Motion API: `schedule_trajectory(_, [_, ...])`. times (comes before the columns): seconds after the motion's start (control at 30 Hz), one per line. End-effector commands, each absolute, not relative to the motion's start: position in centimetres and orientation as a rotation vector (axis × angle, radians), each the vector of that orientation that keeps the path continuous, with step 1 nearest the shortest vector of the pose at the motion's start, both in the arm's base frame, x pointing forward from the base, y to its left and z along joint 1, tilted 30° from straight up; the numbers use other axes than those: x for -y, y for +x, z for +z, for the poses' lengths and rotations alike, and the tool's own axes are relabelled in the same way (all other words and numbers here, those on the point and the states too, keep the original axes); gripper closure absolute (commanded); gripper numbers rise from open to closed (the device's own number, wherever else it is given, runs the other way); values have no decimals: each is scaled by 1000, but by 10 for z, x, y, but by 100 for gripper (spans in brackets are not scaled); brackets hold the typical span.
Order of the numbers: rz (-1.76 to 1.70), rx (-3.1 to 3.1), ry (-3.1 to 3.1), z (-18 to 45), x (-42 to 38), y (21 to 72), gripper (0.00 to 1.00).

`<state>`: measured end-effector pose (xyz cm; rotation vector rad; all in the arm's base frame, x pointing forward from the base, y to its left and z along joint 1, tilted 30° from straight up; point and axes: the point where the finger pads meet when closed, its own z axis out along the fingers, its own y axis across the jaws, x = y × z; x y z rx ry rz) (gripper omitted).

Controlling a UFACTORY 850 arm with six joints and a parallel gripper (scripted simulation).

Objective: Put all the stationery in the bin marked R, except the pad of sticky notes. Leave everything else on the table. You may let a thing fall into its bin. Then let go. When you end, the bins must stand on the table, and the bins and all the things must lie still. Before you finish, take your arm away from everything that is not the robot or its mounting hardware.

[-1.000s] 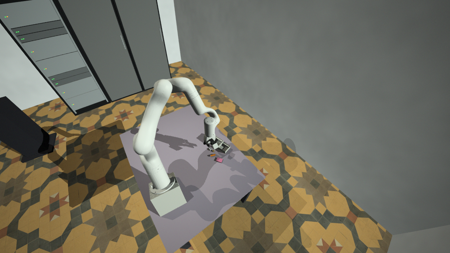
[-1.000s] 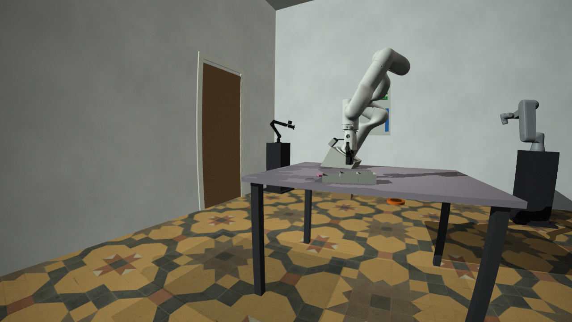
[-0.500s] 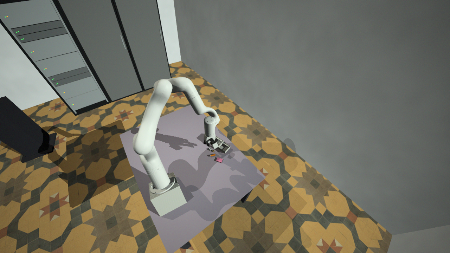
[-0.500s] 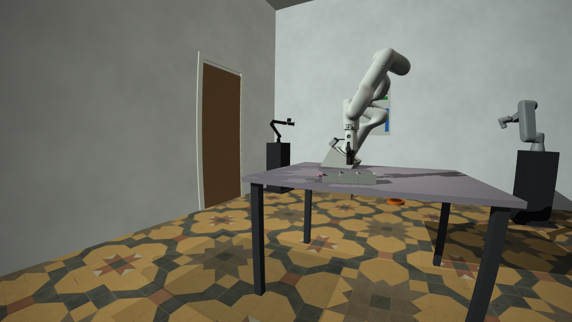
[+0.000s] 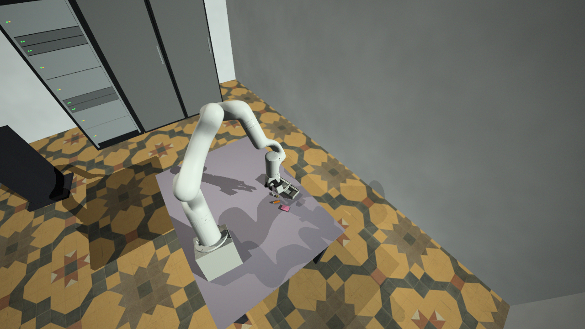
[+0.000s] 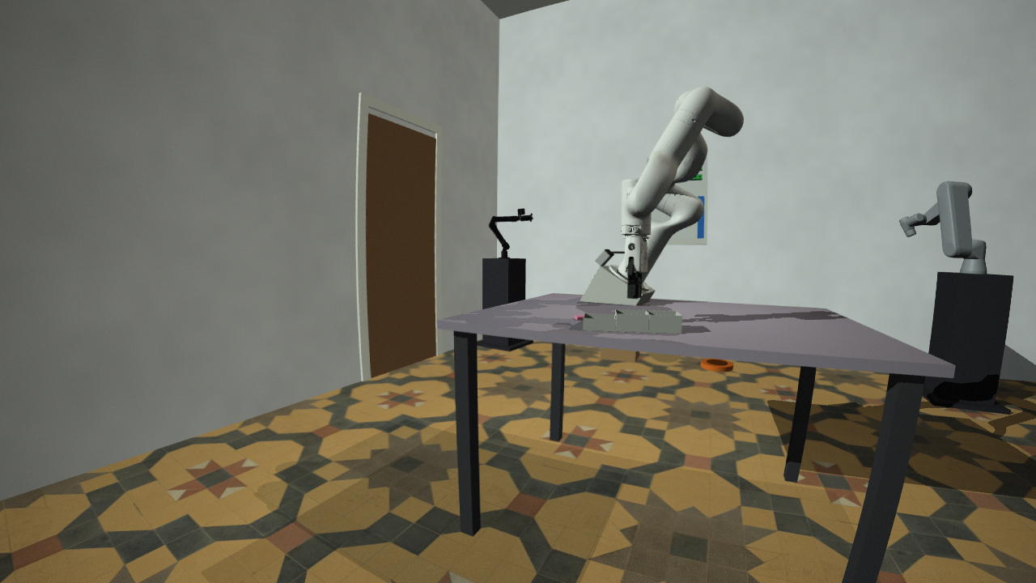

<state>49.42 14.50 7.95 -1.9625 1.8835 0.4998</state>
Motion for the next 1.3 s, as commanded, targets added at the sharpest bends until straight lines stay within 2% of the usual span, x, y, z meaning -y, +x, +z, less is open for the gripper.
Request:
schedule_trajectory(0.0, [498, -1883, -1962, 80, -145, 495, 71])
schedule_trajectory(0.2, [498, -1883, -1962, 80, -145, 495, 71])
schedule_trajectory(0.77, [498, -1883, -1962, 29, -174, 495, 71])
schedule_trajectory(1.27, [498, -1883, -1962, 20, -180, 495, 71])
